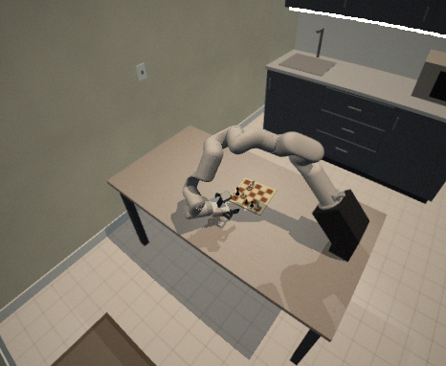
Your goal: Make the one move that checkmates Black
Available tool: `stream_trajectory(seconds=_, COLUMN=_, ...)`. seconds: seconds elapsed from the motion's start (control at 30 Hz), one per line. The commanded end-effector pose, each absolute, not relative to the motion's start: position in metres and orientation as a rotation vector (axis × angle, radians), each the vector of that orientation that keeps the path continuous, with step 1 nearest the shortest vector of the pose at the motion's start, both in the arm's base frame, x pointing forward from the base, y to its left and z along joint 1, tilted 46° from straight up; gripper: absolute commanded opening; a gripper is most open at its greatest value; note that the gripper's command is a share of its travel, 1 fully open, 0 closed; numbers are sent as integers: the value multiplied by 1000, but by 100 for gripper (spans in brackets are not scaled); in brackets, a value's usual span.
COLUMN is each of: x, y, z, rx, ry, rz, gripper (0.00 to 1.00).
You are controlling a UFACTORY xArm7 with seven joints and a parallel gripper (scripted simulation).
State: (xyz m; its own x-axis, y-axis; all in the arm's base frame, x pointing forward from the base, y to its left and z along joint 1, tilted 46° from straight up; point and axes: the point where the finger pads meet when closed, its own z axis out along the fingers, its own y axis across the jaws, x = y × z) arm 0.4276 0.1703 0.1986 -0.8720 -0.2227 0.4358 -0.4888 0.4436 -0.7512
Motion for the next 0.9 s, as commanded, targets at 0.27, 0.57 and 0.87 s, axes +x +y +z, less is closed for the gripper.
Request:
stream_trajectory(seconds=0.27, x=432, y=170, z=199, rx=722, ry=-2240, rz=1562, gripper=100)
stream_trajectory(seconds=0.57, x=437, y=172, z=200, rx=794, ry=-2078, rz=1686, gripper=100)
stream_trajectory(seconds=0.87, x=437, y=172, z=200, rx=794, ry=-2078, rz=1686, gripper=100)
